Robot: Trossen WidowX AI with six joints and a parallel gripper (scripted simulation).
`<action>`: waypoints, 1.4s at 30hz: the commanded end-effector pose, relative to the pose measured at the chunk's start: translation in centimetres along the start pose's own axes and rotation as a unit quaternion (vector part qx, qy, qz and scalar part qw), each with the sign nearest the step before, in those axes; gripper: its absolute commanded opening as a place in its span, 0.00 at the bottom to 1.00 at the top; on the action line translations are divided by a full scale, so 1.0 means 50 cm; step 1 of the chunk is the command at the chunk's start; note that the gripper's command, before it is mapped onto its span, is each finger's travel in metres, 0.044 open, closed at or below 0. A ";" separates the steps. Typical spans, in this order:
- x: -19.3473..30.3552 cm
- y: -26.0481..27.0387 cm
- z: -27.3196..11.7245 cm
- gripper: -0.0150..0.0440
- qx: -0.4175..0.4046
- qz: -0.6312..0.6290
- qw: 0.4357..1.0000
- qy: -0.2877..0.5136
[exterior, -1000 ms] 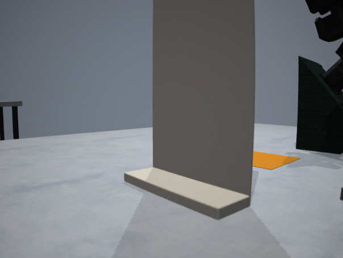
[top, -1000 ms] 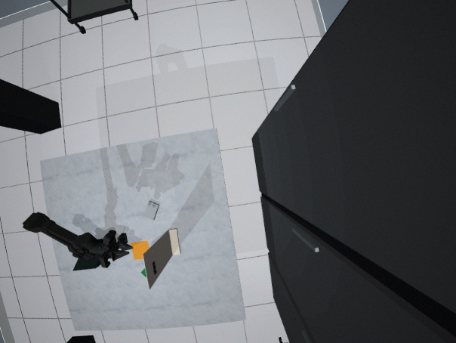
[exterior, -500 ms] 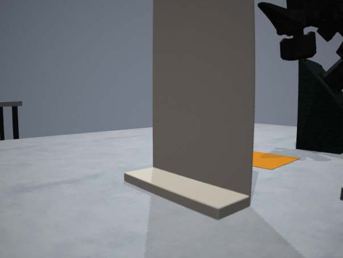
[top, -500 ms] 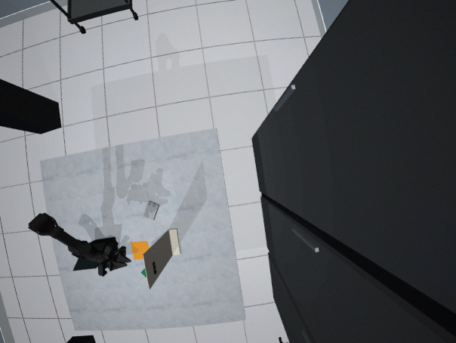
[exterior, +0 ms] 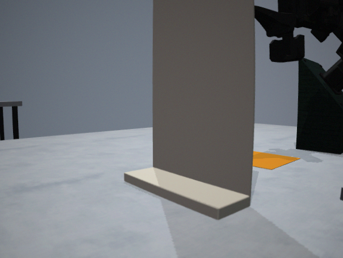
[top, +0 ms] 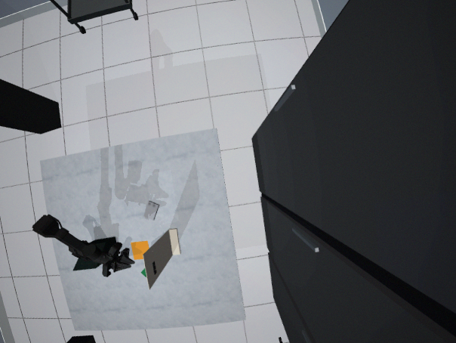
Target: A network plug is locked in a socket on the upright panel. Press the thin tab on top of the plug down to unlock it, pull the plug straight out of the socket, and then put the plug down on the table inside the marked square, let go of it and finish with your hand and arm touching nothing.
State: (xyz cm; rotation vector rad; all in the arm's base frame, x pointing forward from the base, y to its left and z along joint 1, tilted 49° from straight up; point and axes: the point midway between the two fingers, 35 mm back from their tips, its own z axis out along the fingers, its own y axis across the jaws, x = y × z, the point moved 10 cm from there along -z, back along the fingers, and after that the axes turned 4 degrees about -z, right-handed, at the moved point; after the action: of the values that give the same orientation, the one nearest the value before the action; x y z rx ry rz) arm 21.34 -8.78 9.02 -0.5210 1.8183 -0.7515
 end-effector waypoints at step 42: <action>-0.045 -0.006 0.161 0.52 0.006 0.000 1.000 -0.001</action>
State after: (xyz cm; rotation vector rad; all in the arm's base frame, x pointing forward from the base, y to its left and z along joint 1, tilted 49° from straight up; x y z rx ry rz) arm 28.94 -9.36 8.60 -0.5259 1.8139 -0.7559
